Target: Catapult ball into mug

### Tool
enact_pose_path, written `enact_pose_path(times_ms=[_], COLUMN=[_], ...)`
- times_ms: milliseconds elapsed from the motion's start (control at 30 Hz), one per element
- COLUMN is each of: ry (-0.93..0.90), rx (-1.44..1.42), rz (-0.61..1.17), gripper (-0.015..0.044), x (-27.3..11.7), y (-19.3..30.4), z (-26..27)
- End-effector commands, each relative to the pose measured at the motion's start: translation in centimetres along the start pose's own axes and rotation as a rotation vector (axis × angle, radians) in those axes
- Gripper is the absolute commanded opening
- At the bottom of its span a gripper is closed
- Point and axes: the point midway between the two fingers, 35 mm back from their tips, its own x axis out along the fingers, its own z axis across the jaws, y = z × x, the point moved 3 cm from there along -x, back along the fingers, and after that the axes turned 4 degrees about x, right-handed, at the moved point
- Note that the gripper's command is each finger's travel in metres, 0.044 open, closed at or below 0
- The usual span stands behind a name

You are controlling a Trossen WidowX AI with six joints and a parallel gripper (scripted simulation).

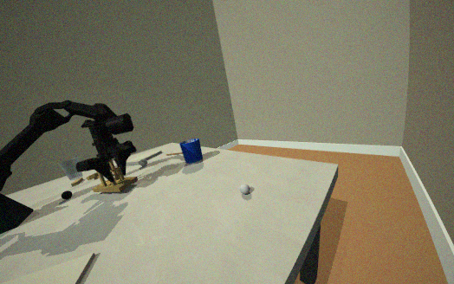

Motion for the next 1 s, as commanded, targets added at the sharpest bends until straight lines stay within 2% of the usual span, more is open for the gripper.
enact_pose_path(times_ms=[0,367,833,933,967], ry=[-0.008,0.0,0.0,0.001,0.002], rx=[0.011,0.0,0.0,0.001,0.002], rz=[0.0,0.001,0.001,-0.002,-0.003], gripper=[0.0,0.0,0.0367,0.044,0.044], x=[0.5,1.0,1.0,-1.0,-2.5], y=[0.0,0.1,0.1,-0.2,-0.3], z=[-0.2,0.0,0.0,0.1,0.2])
